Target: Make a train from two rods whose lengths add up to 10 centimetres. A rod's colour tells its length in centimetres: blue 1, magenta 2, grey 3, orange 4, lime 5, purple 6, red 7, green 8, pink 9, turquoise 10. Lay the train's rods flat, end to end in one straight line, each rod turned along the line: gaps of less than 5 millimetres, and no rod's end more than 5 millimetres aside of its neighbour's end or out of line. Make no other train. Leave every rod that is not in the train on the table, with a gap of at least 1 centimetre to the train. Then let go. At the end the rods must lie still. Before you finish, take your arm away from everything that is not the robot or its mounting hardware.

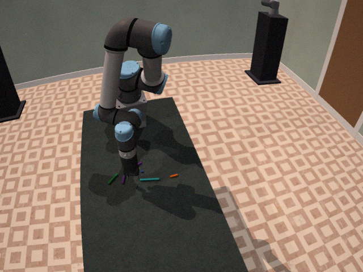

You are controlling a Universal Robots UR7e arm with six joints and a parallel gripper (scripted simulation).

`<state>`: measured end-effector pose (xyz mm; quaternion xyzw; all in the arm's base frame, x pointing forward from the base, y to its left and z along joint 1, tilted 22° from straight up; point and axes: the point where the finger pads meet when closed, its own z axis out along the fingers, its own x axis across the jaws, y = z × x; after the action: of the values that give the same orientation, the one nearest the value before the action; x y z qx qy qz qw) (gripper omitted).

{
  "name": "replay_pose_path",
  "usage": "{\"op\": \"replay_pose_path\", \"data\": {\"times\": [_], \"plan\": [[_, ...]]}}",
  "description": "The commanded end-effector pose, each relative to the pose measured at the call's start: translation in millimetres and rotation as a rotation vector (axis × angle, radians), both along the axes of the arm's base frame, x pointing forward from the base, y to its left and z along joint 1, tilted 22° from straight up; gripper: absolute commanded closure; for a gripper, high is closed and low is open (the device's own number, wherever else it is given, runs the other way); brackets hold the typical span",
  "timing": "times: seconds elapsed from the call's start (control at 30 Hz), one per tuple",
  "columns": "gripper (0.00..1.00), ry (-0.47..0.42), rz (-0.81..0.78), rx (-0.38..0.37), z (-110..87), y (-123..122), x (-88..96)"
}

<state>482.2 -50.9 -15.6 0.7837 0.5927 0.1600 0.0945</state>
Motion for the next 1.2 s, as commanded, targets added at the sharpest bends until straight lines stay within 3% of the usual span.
{"op": "replay_pose_path", "data": {"times": [0.0,0.9,1.17], "plan": [[0.0,0.004,-0.078,0.029,1.2,14.9,1.3],[0.0,0.035,-0.8,0.309,11.2,148.4,1.2],[0.0,0.038,-0.939,0.366,13.8,172.0,-1.0]]}}
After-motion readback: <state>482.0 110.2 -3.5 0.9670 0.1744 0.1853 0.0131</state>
